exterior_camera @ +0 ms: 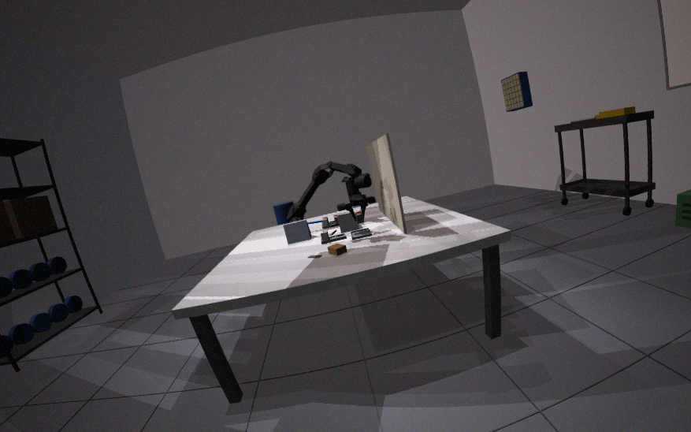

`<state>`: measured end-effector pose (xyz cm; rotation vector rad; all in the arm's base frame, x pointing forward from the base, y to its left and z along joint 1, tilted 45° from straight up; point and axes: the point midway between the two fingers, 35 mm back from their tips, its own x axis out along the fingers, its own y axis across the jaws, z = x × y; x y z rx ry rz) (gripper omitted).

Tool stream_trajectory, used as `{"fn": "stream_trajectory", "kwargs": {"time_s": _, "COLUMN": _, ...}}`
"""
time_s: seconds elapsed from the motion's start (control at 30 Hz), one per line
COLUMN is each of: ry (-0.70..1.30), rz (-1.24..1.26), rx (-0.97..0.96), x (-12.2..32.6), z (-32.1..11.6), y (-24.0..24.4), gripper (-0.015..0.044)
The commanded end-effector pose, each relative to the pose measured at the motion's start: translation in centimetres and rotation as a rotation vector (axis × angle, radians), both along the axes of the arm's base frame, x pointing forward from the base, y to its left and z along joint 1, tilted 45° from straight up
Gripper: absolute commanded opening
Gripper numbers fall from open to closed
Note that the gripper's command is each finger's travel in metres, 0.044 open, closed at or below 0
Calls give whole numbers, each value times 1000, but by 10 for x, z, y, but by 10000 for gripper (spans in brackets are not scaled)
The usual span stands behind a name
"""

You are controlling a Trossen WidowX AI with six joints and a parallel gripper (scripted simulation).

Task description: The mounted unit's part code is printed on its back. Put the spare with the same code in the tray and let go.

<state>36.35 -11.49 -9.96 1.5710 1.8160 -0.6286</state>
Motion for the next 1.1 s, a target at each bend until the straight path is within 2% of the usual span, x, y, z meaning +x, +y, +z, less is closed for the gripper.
{"fn": "stream_trajectory", "kwargs": {"time_s": 0.0, "ry": 8, "rz": -4, "rx": 8, "x": -2, "z": -4, "y": 5, "gripper": 0}}
{"fn": "stream_trajectory", "kwargs": {"time_s": 1.07, "ry": 12, "rz": 1, "rx": 14, "x": -7, "z": -20, "y": 23, "gripper": 0}}
